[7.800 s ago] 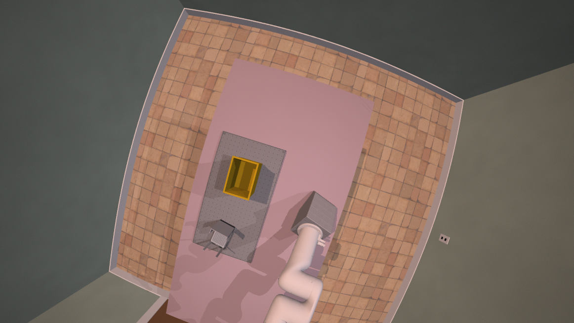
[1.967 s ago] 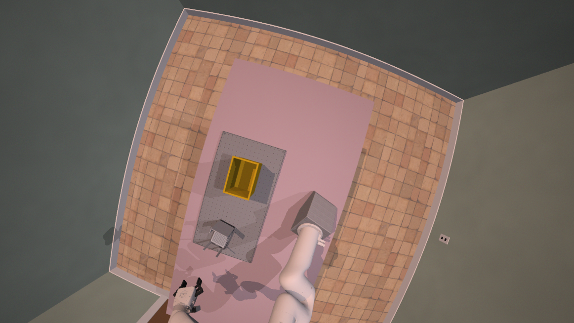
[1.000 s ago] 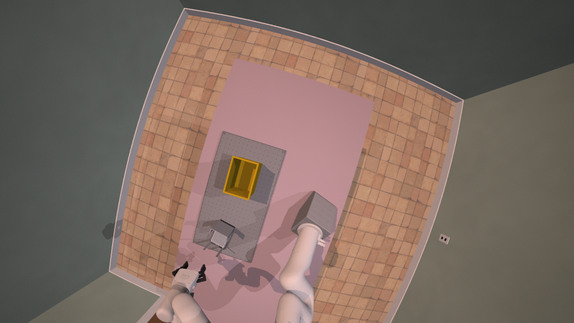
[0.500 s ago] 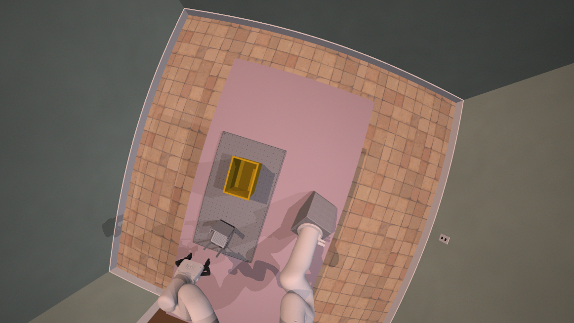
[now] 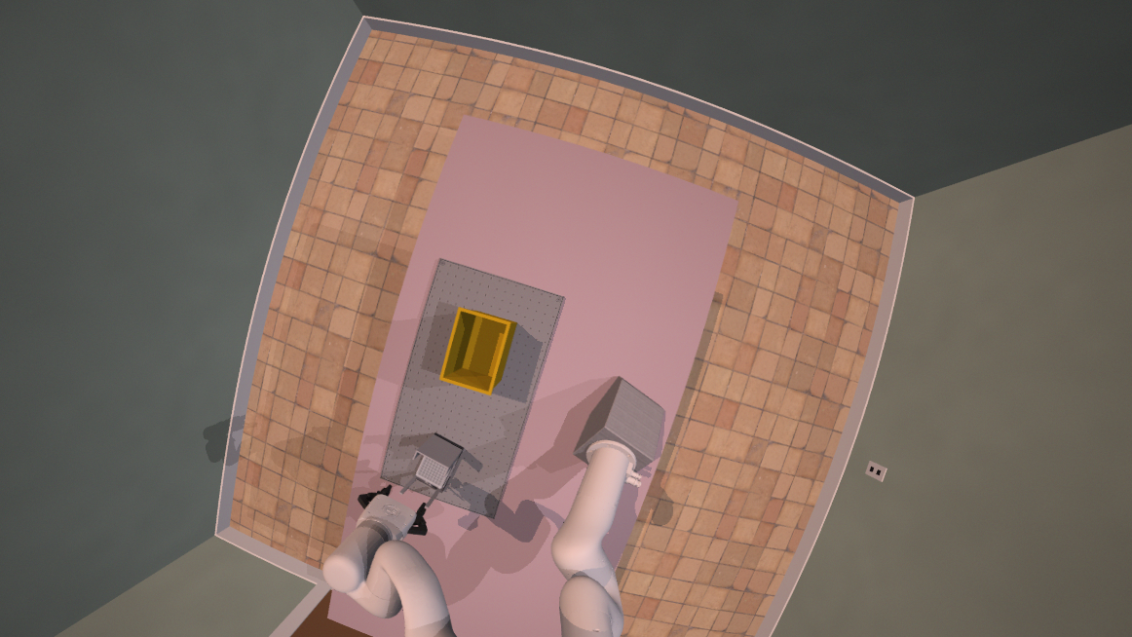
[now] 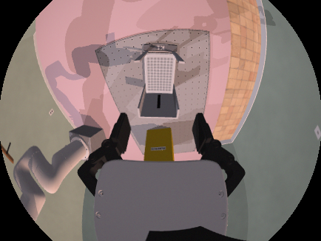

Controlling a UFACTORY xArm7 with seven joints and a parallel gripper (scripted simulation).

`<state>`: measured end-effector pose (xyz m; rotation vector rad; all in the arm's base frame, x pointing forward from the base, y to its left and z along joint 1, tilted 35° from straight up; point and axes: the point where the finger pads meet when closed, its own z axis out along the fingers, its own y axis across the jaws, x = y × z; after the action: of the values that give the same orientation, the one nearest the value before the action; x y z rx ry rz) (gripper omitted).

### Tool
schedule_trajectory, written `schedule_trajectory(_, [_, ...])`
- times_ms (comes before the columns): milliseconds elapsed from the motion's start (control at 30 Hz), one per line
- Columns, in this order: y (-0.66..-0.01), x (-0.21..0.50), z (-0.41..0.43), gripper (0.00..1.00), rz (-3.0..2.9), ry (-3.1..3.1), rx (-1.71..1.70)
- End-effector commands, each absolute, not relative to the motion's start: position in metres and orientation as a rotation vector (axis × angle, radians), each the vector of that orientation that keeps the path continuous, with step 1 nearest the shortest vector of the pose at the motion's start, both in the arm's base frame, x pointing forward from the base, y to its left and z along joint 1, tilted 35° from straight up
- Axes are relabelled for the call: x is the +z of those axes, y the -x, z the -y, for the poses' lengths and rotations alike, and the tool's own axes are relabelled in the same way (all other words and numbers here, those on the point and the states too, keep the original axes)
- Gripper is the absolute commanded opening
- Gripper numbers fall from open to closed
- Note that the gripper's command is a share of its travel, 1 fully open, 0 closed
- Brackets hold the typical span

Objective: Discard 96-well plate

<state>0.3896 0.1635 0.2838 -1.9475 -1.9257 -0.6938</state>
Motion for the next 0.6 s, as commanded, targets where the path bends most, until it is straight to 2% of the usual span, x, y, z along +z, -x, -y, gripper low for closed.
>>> schedule_trajectory(0, [-0.3845, 0.2807, -0.1503, 1.00, 1.875, 1.960, -0.711])
schedule_trajectory(567, [-0.3851, 0.2766, -0.1531, 1.00, 1.875, 1.960, -0.711])
